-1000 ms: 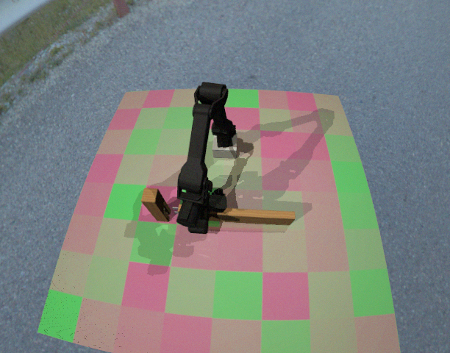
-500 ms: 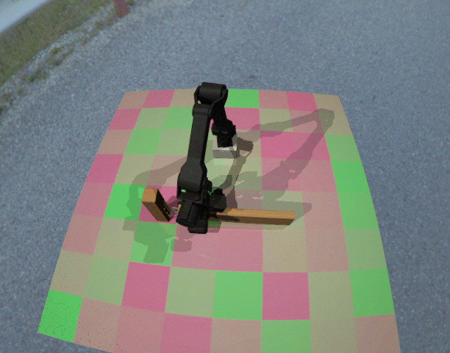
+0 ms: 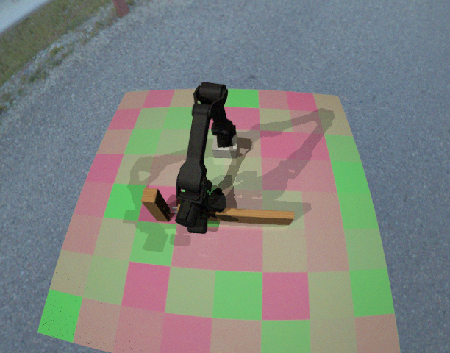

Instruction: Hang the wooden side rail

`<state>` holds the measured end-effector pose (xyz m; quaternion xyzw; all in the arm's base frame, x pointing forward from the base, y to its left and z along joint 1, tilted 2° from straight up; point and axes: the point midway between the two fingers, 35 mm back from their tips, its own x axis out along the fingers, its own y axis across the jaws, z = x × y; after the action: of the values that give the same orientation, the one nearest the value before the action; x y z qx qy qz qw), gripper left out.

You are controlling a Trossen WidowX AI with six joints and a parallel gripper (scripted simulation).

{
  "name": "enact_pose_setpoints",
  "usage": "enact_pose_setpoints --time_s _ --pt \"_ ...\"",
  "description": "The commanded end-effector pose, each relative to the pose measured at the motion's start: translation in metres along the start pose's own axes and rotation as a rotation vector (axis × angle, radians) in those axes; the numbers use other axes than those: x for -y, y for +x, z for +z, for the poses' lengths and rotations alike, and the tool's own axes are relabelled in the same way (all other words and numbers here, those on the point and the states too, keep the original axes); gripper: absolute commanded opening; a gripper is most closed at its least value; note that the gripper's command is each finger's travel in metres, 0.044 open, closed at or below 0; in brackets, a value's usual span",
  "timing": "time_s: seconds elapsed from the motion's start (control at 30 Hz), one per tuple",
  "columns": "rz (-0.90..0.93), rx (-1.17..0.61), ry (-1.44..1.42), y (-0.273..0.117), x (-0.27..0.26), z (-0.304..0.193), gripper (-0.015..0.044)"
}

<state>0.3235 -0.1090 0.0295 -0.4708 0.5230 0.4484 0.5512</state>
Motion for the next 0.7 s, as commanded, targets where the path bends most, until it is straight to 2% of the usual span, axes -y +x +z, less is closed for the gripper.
enact_pose_setpoints --time_s 0.0,0.67 --pt "-0.006 -0.004 -0.004 -0.0027 0.0020 -0.0017 0.0000" --pt "-0.006 -0.005 -0.004 -0.0041 0.0041 -0.0038 0.0000"
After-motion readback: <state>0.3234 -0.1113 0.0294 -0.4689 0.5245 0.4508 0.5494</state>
